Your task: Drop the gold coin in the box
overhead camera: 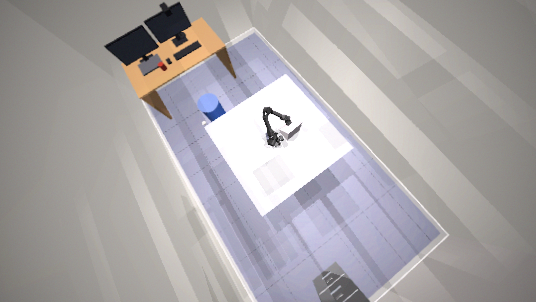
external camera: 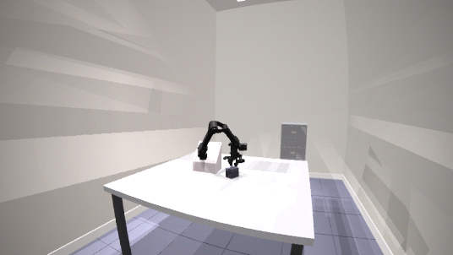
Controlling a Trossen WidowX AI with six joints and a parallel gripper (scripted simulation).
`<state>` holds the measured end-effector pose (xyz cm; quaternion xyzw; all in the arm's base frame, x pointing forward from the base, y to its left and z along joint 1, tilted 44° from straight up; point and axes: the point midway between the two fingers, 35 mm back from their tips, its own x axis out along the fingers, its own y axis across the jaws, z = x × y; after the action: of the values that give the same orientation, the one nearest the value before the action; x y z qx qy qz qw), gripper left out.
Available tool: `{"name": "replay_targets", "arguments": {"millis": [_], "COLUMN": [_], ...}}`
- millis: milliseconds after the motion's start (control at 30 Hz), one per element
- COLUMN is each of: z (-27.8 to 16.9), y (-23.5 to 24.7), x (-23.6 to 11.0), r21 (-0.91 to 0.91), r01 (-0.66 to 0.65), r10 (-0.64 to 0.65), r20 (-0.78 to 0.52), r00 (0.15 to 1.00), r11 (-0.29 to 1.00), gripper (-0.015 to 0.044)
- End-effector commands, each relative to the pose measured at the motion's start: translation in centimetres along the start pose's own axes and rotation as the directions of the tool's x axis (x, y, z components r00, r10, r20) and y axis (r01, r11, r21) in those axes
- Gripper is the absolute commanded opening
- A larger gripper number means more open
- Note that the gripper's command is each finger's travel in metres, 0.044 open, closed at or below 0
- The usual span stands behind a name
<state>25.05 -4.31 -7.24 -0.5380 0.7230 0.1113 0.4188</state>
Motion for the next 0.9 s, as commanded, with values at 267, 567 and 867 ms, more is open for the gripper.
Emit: {"name": "replay_targets", "arguments": {"millis": [267,567,867], "z": [-0.3,-0.3,-0.3], "y": [0.2,0.2,0.2], "x": [1.8,1.8,1.5], "r21": [-0.007,-0.007,-0.008], "r01": [0.002,0.002,0.000], "r10": [-0.002,-0.002,-0.001], "r20": [-0.008,-0.008,-0.006], "r00": [1.000,1.000,1.000], "r11": [1.000,1.000,1.000], "gripper": [0.0161,0.0000,0.0000]}}
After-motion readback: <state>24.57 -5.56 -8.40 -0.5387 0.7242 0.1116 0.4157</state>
